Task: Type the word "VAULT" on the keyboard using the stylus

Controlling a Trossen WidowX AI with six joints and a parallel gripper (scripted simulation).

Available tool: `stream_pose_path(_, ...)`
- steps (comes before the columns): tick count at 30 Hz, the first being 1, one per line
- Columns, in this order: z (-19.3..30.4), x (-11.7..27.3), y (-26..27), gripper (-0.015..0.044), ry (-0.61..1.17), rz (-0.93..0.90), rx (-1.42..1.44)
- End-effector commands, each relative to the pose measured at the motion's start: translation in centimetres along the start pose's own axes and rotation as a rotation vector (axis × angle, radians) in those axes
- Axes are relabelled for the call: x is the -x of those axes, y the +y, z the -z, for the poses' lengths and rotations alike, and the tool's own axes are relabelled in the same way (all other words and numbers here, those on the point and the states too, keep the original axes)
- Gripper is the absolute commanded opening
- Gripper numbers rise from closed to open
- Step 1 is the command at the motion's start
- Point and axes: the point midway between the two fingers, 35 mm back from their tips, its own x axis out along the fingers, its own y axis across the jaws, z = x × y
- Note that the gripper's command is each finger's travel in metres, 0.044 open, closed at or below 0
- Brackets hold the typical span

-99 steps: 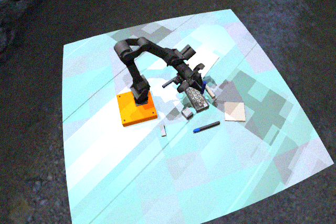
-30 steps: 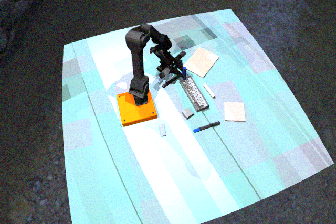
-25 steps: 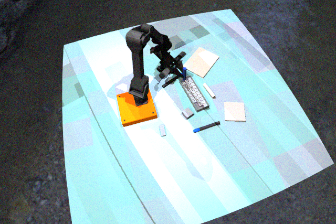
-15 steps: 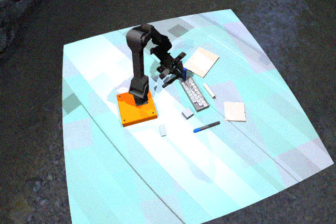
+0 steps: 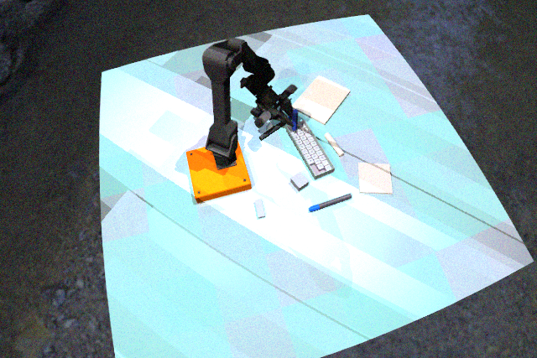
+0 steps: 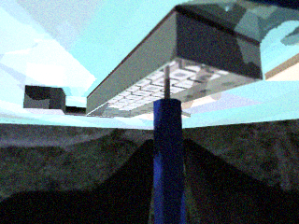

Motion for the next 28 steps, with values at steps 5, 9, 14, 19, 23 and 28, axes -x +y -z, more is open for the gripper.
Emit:
stream_pose_path(5, 0.0, 0.0, 0.0, 0.0081, 0.003, 0.000, 0.003)
stream_pose_path(9, 0.8, 0.4, 0.0, 0.0081, 0.003, 0.000, 0.003)
stream_pose_path(14, 2.9, 1.6, 0.0, 0.0081, 0.003, 0.000, 0.003)
stream_pose_path(19, 3.2, 1.8, 0.0, 0.0081, 0.003, 0.000, 0.003)
stream_pose_path(23, 3.2, 1.8, 0.0, 0.0081, 0.003, 0.000, 0.003)
stream_pose_path(28, 3.0, 1.7, 0.1, 0.0081, 0.001, -0.002, 0.002)
